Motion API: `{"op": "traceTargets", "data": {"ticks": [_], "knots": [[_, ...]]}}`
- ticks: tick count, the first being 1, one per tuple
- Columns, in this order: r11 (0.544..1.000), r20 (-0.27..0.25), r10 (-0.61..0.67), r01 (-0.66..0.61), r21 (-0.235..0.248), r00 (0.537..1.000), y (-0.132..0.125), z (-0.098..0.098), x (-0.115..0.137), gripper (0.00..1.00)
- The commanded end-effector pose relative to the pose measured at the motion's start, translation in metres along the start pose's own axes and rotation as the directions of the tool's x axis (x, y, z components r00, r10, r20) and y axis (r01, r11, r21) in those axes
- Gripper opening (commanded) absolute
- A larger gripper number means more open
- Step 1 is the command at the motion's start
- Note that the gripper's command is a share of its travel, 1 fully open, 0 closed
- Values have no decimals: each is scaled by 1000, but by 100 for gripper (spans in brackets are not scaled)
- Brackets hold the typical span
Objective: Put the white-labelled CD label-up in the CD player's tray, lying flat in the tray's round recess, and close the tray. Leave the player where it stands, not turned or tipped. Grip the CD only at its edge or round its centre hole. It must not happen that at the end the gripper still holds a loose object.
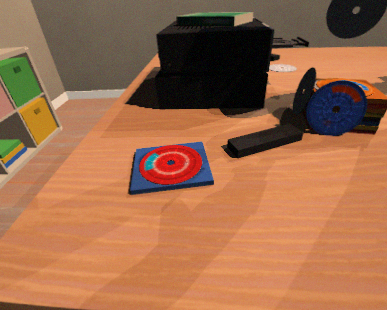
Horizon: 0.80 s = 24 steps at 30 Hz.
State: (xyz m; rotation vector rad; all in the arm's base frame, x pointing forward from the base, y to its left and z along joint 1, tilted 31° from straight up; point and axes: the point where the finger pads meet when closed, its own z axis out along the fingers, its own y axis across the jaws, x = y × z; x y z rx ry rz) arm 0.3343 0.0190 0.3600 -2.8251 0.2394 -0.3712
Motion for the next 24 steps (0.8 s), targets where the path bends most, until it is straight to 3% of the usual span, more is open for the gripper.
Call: {"op": "traceTargets", "data": {"ticks": [1,24], "knots": [[1000,-1,-5,5,0,1000,3,1,2,11],[992,-23,-123,123,-1,992,42,8,24,11]]}}
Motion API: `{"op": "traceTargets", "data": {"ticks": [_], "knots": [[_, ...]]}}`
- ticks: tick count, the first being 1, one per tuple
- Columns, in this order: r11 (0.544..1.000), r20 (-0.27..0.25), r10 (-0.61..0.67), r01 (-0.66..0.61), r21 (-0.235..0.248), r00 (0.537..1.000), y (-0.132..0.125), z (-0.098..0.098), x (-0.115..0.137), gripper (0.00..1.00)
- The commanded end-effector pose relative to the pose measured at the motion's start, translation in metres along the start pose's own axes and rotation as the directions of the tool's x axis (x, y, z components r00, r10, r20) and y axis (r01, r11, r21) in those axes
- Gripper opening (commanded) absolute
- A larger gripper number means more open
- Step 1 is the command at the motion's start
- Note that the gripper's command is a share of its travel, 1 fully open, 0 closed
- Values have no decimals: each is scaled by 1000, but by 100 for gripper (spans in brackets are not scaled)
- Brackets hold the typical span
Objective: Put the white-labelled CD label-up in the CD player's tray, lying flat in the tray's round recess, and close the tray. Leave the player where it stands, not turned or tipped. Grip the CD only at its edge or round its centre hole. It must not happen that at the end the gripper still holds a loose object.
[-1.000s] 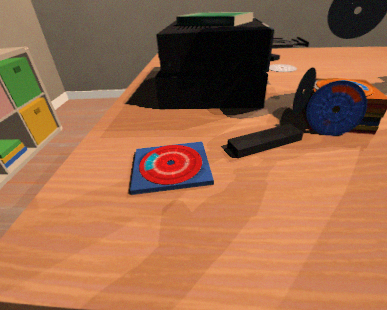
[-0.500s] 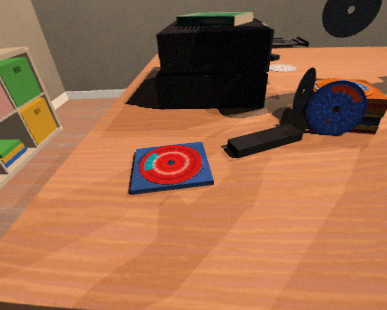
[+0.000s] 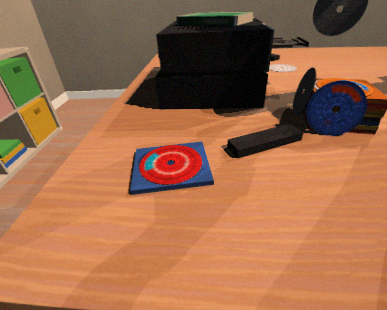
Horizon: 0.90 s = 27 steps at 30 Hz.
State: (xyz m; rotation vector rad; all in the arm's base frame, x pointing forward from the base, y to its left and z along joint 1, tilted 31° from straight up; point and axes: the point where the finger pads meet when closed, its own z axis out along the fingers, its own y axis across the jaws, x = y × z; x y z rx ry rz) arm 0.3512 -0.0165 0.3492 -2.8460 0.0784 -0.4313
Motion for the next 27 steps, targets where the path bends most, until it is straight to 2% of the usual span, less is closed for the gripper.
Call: {"op": "traceTargets", "data": {"ticks": [1,4,27], "knots": [[1000,0,-13,13,3,1000,10,3,4,11],[1000,-2,-21,21,3,1000,13,4,5,11],[978,-37,-209,209,-1,977,79,17,33,11]]}}
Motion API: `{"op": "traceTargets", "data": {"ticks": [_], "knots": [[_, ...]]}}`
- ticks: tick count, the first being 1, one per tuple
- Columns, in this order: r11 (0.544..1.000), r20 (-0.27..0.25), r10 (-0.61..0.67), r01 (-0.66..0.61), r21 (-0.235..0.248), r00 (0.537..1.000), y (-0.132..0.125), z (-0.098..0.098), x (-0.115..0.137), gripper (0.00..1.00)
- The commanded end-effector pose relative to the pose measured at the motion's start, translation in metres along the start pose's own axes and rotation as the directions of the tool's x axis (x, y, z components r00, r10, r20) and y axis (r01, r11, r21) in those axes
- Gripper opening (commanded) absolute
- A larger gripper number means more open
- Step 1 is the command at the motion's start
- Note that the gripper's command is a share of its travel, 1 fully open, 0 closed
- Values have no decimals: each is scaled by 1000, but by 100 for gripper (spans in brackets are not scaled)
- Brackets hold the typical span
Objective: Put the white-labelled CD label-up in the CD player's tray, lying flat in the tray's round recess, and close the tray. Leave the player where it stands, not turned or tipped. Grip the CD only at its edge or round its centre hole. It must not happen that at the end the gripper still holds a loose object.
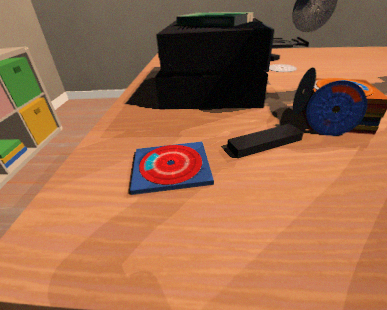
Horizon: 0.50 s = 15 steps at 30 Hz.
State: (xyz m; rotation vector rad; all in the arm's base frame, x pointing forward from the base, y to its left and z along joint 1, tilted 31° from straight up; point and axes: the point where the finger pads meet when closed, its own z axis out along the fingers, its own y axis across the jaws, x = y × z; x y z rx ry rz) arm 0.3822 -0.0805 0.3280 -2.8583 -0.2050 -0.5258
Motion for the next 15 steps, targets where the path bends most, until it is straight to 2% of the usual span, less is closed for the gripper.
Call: {"op": "traceTargets", "data": {"ticks": [1,15], "knots": [[1000,-2,-17,17,4,1000,16,5,2,11],[992,-23,-126,127,3,992,56,13,10,11]]}}
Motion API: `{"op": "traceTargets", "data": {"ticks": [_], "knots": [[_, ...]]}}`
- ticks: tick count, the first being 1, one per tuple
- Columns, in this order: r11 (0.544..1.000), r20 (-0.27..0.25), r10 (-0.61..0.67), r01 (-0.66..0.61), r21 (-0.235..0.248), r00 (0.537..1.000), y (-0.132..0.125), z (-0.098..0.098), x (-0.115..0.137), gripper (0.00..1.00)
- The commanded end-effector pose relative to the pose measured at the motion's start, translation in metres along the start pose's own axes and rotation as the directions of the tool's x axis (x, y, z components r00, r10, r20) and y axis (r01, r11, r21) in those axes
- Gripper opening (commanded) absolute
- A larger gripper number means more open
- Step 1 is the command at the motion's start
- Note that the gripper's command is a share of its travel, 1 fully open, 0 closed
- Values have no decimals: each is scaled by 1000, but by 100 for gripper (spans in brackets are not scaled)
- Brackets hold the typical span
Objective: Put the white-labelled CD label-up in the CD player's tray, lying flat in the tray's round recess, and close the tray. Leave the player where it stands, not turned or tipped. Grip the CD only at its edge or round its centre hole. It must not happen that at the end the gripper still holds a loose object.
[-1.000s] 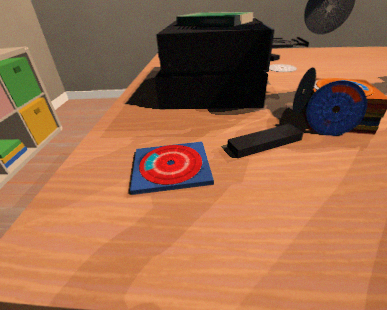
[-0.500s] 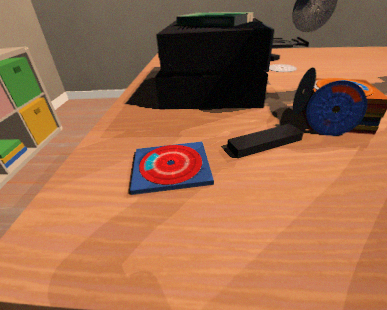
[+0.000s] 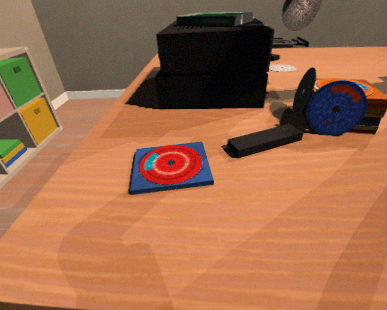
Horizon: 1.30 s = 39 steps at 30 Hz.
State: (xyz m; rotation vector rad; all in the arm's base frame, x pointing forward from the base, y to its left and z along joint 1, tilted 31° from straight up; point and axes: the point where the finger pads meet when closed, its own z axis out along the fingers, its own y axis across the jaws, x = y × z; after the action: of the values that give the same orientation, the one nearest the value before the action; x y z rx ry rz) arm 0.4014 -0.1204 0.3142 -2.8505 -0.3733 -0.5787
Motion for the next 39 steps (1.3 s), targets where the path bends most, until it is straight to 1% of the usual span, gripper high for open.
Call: {"op": "traceTargets", "data": {"ticks": [1,11,13,22,28,39], "knots": [[1000,-3,-16,16,3,1000,15,4,-1,11],[996,-17,-92,92,2,996,43,10,1,11],[996,-17,-92,92,2,996,43,10,1,11],[990,-26,-142,142,1,990,62,13,3,11],[987,-30,-163,163,1,986,70,15,3,11],[984,-33,-179,179,0,983,76,16,4,11]]}}
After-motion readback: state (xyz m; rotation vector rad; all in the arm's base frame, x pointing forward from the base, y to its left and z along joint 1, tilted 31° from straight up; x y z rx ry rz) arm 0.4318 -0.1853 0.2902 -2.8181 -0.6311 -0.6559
